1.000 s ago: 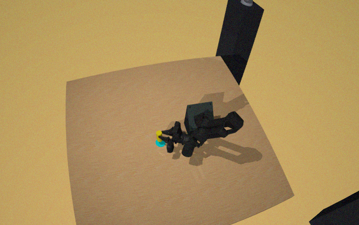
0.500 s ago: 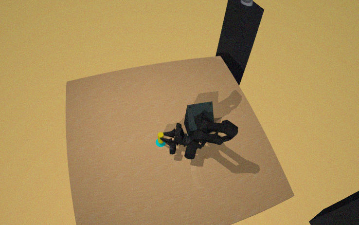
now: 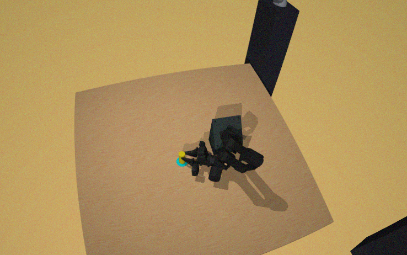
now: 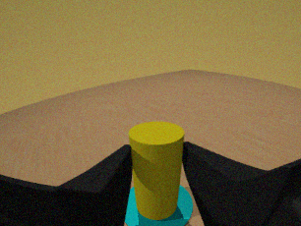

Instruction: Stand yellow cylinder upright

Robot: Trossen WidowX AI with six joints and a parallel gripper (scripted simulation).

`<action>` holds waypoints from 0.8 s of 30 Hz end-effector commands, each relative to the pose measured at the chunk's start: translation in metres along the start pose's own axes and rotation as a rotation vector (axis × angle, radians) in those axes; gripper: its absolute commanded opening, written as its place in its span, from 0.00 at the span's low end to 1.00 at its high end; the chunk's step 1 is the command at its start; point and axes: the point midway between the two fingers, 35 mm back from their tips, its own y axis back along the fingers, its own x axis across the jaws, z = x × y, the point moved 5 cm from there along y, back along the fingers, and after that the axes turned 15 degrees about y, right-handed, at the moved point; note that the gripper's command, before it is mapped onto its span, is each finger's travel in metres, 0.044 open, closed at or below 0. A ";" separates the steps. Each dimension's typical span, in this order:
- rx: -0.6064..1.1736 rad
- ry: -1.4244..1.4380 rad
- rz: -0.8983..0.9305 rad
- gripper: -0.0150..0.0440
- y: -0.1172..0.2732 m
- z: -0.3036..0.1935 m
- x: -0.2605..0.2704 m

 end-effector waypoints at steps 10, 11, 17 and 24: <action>-0.005 -0.006 -0.001 0.43 -0.001 -0.002 0.000; -0.005 -0.006 -0.001 0.48 -0.001 -0.002 0.000; -0.005 -0.006 -0.001 0.74 -0.001 -0.002 0.000; -0.005 -0.006 -0.001 0.93 -0.001 -0.002 0.000</action>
